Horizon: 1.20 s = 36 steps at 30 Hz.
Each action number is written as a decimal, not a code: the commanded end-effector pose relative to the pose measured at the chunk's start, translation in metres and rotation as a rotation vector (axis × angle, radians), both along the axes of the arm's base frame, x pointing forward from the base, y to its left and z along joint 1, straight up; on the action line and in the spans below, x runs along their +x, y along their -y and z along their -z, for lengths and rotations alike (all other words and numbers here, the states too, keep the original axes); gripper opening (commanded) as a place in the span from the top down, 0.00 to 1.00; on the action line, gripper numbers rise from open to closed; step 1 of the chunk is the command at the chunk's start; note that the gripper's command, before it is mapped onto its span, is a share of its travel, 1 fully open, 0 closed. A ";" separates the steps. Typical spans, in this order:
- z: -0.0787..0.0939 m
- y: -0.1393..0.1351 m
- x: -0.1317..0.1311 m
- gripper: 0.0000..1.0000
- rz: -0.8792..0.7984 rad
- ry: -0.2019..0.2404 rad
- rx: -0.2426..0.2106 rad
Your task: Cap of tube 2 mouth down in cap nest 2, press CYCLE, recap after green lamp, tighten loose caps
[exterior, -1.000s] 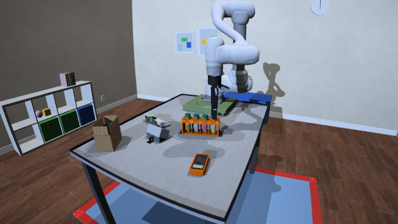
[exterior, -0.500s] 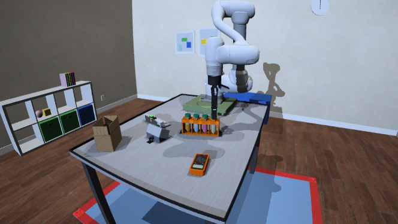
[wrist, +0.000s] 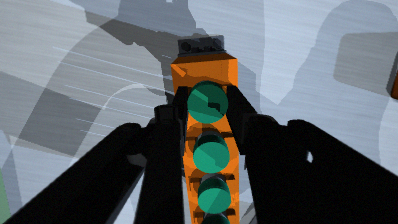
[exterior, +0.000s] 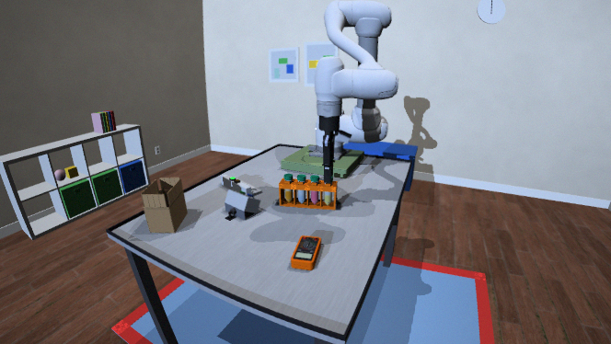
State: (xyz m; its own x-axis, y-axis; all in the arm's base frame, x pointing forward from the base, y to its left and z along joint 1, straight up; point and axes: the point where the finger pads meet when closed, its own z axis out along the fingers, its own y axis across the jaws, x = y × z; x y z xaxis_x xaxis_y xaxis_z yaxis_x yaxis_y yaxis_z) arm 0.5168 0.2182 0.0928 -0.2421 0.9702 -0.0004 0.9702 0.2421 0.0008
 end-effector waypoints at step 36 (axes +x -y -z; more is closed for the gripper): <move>-0.036 -0.001 0.001 0.59 0.176 0.003 0.001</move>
State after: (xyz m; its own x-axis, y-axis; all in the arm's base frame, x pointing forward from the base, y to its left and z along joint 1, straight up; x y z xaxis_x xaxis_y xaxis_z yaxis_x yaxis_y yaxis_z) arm 0.5163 0.2180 0.1189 -0.0691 0.9976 -0.0005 0.9976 0.0691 -0.0005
